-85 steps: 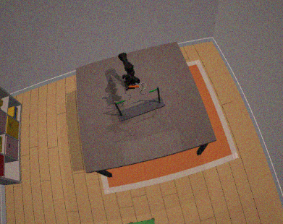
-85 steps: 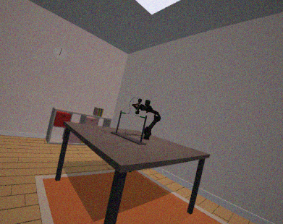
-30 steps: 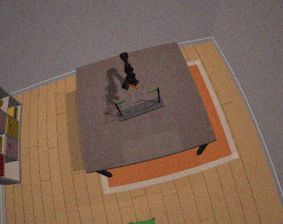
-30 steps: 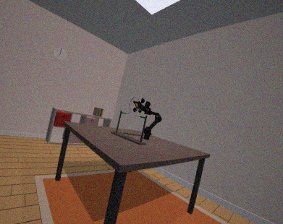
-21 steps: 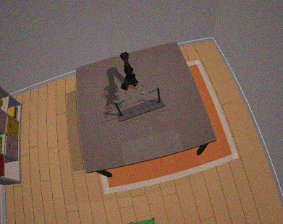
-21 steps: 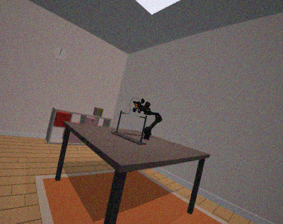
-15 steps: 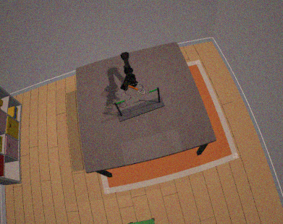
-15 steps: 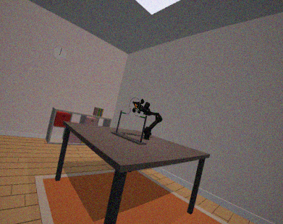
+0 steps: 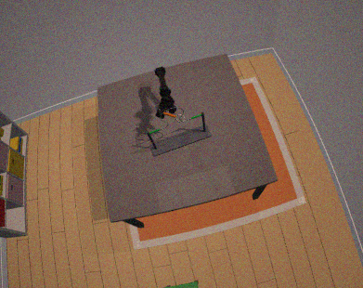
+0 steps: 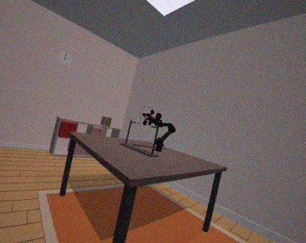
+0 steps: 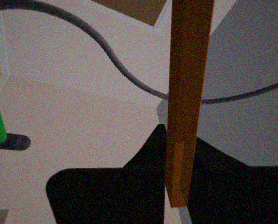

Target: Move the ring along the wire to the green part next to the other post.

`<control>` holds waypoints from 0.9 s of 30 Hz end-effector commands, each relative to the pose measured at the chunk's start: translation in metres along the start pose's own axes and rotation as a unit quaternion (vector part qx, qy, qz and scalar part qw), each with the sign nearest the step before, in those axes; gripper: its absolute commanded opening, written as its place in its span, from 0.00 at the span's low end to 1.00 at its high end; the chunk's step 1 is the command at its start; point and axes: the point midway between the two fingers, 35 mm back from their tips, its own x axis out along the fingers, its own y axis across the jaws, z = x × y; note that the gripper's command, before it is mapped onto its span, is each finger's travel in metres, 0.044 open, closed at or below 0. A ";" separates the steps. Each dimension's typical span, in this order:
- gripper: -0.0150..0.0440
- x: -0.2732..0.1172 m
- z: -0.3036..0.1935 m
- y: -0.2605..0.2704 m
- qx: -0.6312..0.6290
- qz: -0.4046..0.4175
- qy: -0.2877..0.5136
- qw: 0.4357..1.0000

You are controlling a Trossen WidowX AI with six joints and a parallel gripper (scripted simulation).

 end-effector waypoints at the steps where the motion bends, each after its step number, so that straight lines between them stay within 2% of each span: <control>1: 0.00 -0.007 -0.003 0.011 0.041 0.017 0.020 0.999; 14: 0.00 -0.017 0.007 0.058 0.170 0.100 0.032 0.980; 27: 0.00 -0.034 0.030 0.100 0.301 0.186 0.043 0.934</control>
